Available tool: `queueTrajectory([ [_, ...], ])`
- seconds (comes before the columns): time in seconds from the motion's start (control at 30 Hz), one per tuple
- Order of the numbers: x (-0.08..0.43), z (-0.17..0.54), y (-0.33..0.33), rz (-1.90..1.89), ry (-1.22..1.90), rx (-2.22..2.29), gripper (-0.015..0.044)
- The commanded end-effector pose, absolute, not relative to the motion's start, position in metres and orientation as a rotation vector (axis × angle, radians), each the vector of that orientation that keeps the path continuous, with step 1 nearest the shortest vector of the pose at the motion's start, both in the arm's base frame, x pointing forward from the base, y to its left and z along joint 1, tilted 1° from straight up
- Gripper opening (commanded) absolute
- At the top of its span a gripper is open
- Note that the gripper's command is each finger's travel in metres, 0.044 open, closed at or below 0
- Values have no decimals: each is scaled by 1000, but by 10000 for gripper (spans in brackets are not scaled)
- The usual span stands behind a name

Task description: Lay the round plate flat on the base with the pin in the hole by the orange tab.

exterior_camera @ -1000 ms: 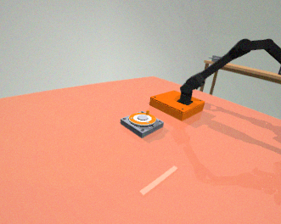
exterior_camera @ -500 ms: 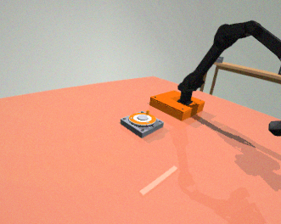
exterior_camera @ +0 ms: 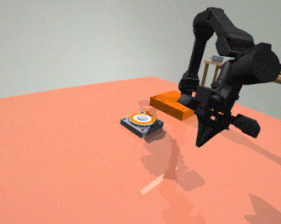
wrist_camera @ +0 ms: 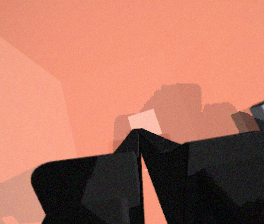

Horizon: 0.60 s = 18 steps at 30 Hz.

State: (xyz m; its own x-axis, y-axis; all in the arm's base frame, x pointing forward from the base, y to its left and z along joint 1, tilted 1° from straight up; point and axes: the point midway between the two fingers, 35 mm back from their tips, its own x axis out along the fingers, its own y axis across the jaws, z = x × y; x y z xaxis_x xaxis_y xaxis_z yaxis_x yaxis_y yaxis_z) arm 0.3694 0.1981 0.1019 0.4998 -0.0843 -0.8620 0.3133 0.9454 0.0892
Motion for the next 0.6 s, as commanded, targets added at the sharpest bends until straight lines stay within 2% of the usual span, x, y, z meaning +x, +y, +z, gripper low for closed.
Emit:
queueTrajectory([
  [0.0, 367, 100, 134, -270, 1108, 175, 0],
  [0.07, 365, 99, 122, -273, 1126, 162, 0],
  [0.27, 333, 93, 24, -272, 1292, 84, 0],
  [0.57, 273, 87, -53, -205, 1452, 77, 0],
])
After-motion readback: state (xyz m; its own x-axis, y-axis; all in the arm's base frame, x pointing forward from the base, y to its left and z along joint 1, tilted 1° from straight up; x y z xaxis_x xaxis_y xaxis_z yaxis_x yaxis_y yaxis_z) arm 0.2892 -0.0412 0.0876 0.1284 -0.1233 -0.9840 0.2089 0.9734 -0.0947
